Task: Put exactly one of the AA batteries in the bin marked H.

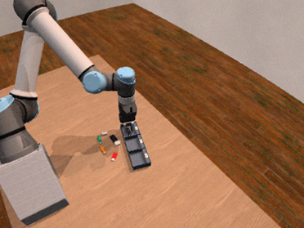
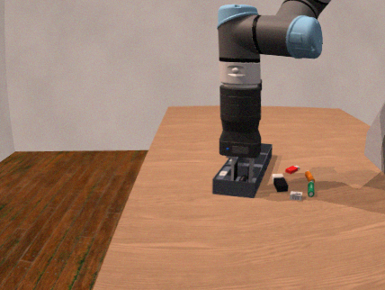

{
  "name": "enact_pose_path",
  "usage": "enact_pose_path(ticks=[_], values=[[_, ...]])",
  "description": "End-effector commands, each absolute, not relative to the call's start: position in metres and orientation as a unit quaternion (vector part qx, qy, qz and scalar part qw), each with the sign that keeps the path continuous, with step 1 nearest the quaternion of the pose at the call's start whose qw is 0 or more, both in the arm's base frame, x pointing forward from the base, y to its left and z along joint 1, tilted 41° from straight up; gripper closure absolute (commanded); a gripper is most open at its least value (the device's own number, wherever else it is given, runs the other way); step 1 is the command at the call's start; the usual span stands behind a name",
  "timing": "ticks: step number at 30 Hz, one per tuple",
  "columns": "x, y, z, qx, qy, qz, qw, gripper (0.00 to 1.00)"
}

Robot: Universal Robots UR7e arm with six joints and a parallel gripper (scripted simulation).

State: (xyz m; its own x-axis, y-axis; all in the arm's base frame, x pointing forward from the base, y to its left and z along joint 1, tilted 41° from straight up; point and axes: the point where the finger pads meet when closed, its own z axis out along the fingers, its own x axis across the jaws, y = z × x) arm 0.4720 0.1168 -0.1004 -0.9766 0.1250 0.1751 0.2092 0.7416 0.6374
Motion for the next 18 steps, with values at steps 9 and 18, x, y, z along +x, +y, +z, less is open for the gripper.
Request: enact_pose_path(ticks=[9,18], values=[[0.473,0.110,-0.093,-0.090,-0.931,-0.348,0.060,0.40],[0.473,0.104,-0.086,-0.090,-0.931,-0.348,0.060,0.40]])
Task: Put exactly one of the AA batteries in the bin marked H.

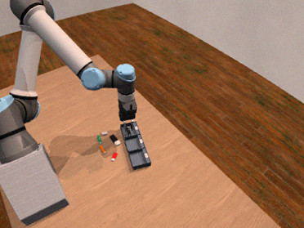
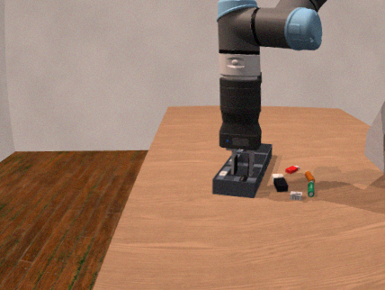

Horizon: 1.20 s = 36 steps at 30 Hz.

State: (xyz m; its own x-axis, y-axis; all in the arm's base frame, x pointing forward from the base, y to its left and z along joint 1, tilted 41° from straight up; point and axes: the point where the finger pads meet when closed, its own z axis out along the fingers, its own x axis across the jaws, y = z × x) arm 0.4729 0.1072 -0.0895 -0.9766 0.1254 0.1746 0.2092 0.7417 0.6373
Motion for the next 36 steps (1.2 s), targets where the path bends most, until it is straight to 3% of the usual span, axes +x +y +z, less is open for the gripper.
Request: enact_pose_path(ticks=[1,20,21,36], values=[[0.473,0.103,-0.085,-0.090,-0.931,-0.348,0.060,0.40],[0.474,0.092,-0.072,-0.090,-0.931,-0.348,0.060,0.40],[0.474,0.089,-0.069,-0.090,-0.931,-0.348,0.060,0.00],[0.477,0.055,-0.030,-0.090,-0.931,-0.348,0.060,0.00]])
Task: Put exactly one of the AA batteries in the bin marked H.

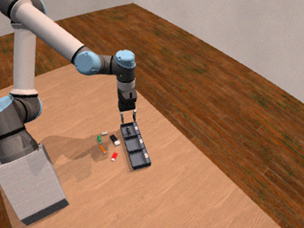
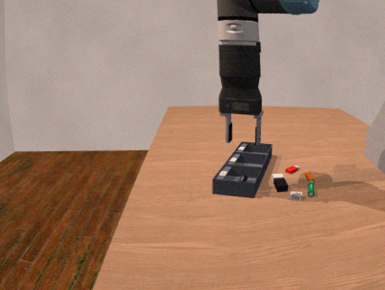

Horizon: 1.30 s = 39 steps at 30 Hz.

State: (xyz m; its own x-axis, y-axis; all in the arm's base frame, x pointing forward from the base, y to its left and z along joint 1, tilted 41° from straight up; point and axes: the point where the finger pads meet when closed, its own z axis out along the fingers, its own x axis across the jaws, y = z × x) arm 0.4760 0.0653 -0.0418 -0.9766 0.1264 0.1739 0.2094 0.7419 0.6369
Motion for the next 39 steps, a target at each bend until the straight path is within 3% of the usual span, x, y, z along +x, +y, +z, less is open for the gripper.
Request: enact_pose_path(ticks=[1,25,39], values=[[0.477,0.052,-0.027,-0.090,-0.931,-0.348,0.060,0.00],[0.481,-0.006,0.039,-0.090,-0.931,-0.348,0.060,0.00],[0.481,-0.006,0.039,-0.090,-0.931,-0.348,0.060,0.00]])
